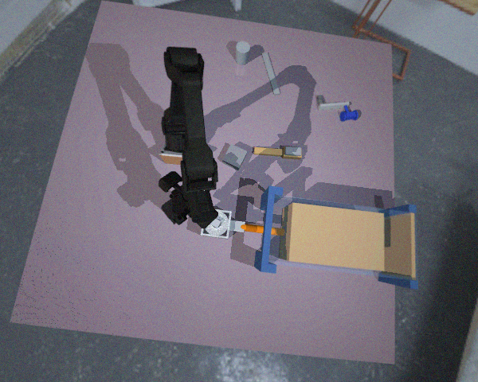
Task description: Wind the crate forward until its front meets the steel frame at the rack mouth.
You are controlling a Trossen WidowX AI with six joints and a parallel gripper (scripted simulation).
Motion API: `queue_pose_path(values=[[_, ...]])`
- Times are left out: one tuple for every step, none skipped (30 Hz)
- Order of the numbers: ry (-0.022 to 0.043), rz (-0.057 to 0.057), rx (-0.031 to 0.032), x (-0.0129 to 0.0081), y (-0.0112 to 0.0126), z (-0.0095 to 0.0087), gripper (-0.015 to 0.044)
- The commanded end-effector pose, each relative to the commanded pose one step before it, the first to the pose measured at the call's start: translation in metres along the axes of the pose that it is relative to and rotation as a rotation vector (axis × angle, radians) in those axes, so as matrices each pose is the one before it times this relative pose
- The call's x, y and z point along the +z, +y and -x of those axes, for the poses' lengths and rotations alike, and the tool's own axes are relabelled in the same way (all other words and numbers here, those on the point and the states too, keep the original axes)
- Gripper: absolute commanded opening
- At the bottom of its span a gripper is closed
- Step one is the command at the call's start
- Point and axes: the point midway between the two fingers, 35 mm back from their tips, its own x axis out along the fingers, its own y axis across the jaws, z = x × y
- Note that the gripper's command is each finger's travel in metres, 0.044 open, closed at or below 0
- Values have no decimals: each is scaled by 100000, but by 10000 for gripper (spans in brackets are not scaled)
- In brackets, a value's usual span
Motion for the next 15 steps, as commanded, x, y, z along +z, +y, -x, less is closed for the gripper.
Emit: queue_pose_path(values=[[-2307, -395, 744, 1288, 700, -525, 0], [-9, -3, 5, 95, 51, -42, 0], [-15, -5, 9, 151, 88, -66, 0], [-9, -3, 6, 93, 54, -41, 0], [-15, -5, 10, 148, 93, -65, 0], [-9, -3, 6, 92, 57, -41, 0], [-15, -5, 10, 146, 97, -64, 0], [-9, -3, 6, 90, 60, -40, 0], [-14, -5, 10, 143, 102, -62, 0], [-9, -3, 6, 88, 63, -39, 0], [-14, -5, 11, 140, 107, -61, 0], [-9, -3, 7, 86, 65, -38, 0], [-14, -4, 11, 137, 112, -59, 0], [-8, -3, 7, 84, 68, -37, 0], [-13, -4, 12, 134, 116, -58, 0]])
